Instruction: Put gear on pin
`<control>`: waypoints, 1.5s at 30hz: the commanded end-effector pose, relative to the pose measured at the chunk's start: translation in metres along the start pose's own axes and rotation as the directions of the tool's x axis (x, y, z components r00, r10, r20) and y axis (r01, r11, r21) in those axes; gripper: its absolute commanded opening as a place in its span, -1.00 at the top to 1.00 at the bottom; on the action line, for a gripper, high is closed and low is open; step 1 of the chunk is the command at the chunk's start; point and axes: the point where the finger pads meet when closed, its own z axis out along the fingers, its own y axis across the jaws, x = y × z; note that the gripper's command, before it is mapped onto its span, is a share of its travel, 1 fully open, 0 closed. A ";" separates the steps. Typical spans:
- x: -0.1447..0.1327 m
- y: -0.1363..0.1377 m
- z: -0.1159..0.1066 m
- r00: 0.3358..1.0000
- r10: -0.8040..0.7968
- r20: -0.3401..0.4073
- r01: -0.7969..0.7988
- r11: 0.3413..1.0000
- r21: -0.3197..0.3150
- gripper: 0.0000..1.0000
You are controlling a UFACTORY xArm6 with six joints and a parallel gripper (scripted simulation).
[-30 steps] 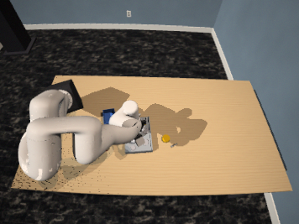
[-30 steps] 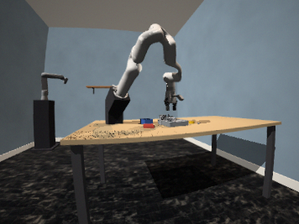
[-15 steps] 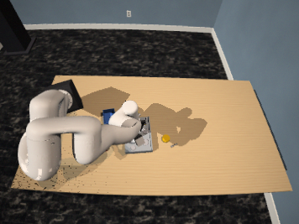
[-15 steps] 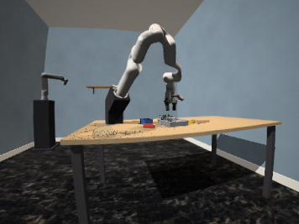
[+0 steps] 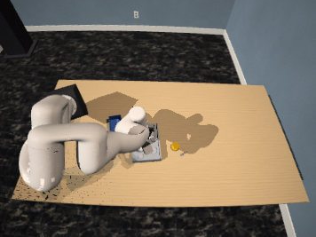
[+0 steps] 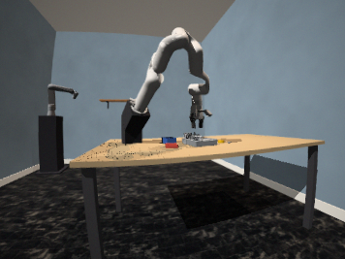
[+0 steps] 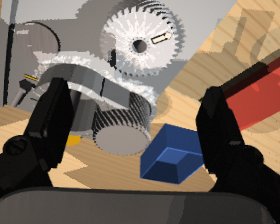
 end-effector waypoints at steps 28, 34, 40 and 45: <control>0.000 -0.001 0.000 1.000 0.001 -0.001 -0.001 1.000 0.002 -0.86; 0.001 -0.001 0.001 1.000 -0.001 -0.001 0.001 1.000 0.000 -0.86; 0.001 -0.001 0.004 1.000 -0.002 -0.002 0.002 1.000 -0.002 -0.86; 0.001 0.000 0.008 1.000 -0.002 -0.002 0.002 1.000 -0.002 -0.86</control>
